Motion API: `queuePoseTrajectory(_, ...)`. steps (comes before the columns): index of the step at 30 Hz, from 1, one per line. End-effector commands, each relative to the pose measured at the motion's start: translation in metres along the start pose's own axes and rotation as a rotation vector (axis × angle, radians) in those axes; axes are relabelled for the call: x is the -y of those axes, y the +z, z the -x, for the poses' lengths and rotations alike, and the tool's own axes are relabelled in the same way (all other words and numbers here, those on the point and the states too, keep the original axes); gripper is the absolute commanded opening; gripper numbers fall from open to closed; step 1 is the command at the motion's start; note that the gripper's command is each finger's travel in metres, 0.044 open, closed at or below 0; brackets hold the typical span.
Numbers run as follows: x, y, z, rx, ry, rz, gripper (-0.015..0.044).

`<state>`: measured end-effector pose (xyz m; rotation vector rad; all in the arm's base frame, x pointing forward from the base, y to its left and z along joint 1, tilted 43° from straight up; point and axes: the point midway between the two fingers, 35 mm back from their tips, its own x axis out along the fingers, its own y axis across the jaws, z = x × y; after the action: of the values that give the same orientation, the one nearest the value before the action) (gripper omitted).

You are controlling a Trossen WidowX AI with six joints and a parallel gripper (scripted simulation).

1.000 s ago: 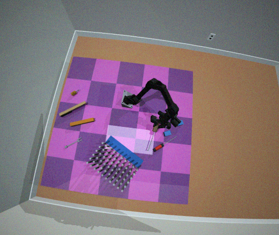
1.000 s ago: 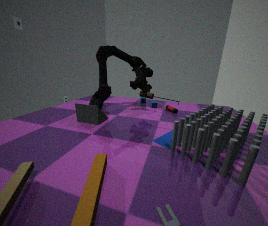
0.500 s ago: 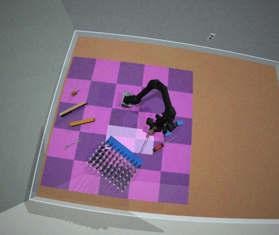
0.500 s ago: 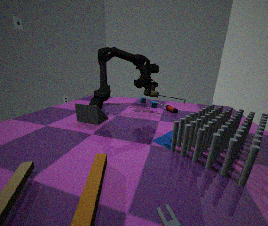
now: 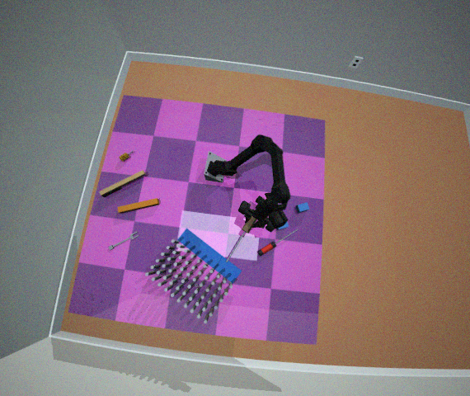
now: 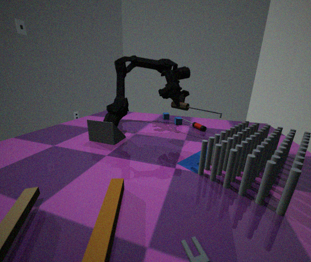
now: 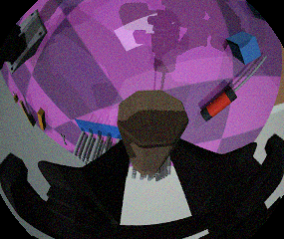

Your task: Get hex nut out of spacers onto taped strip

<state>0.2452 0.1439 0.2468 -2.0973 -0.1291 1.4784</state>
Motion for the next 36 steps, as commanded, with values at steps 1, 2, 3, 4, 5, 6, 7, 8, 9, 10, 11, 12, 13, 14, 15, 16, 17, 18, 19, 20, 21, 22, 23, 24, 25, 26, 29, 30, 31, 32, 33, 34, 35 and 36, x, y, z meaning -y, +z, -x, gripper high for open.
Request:
queuePoseTrajectory(1,-0.007,-0.012,-0.001,-0.003,-0.011,-0.033,0.0)
queuePoseTrajectory(2,-0.009,-0.015,-0.001,-0.003,-0.015,-0.042,0.0)
queuePoseTrajectory(3,-0.011,-0.018,-0.001,-0.004,-0.018,-0.05,0.0)
queuePoseTrajectory(4,-0.013,-0.021,-0.001,-0.004,-0.022,-0.059,0.0)
queuePoseTrajectory(5,-0.015,-0.024,0.0,-0.005,-0.026,-0.068,0.0)
queuePoseTrajectory(6,-0.017,-0.027,0.0,-0.005,-0.03,-0.077,0.0)
queuePoseTrajectory(7,-0.019,-0.029,0.0,-0.006,-0.035,-0.085,0.0)
queuePoseTrajectory(8,-0.021,-0.032,0.0,-0.007,-0.039,-0.094,0.0)
queuePoseTrajectory(9,-0.023,-0.035,0.0,-0.008,-0.044,-0.103,0.0)
queuePoseTrajectory(10,-0.025,-0.038,0.001,-0.01,-0.048,-0.111,0.0)
queuePoseTrajectory(11,-0.027,-0.041,0.001,-0.011,-0.053,-0.12,0.0)
queuePoseTrajectory(12,-0.03,-0.044,0.001,-0.013,-0.058,-0.128,0.0)
queuePoseTrajectory(13,-0.032,-0.046,0.002,-0.014,-0.062,-0.137,0.0)
queuePoseTrajectory(14,-0.034,-0.049,0.002,-0.016,-0.067,-0.145,0.0)
queuePoseTrajectory(15,-0.036,-0.052,0.003,-0.018,-0.072,-0.154,0.0)
queuePoseTrajectory(16,-0.039,-0.055,0.003,-0.02,-0.078,-0.162,0.0)
queuePoseTrajectory(17,-0.041,-0.057,0.004,-0.023,-0.083,-0.17,0.0)
queuePoseTrajectory(18,-0.044,-0.06,0.005,-0.025,-0.088,-0.178,0.0)
queuePoseTrajectory(19,-0.046,-0.062,0.005,-0.027,-0.093,-0.185,0.0)
queuePoseTrajectory(20,-0.047,-0.064,0.006,-0.028,-0.095,-0.189,0.0)
queuePoseTrajectory(21,-0.047,-0.064,0.006,-0.029,-0.096,-0.19,0.0)
queuePoseTrajectory(22,-0.047,-0.064,0.005,-0.029,-0.096,-0.19,0.0)
queuePoseTrajectory(23,-0.047,-0.063,0.003,-0.029,-0.095,-0.19,0.0)
queuePoseTrajectory(24,-0.046,-0.063,0.0,-0.028,-0.095,-0.19,0.0)
queuePoseTrajectory(25,-0.045,-0.062,-0.003,-0.028,-0.094,-0.189,0.0)
queuePoseTrajectory(26,-0.044,-0.06,-0.007,-0.027,-0.093,-0.189,0.0)
queuePoseTrajectory(29,-0.04,-0.055,-0.023,-0.026,-0.089,-0.188,0.0)
queuePoseTrajectory(30,-0.039,-0.053,-0.028,-0.026,-0.088,-0.188,0.0)
queuePoseTrajectory(31,-0.037,-0.051,-0.033,-0.026,-0.088,-0.187,0.0)
queuePoseTrajectory(32,-0.036,-0.049,-0.038,-0.025,-0.087,-0.187,0.0)
queuePoseTrajectory(33,-0.035,-0.046,-0.043,-0.025,-0.087,-0.187,0.0)
queuePoseTrajectory(34,-0.033,-0.044,-0.048,-0.025,-0.087,-0.187,0.0)
queuePoseTrajectory(35,-0.032,-0.041,-0.053,-0.026,-0.087,-0.186,0.0)
queuePoseTrajectory(36,-0.031,-0.038,-0.058,-0.026,-0.087,-0.186,0.0)
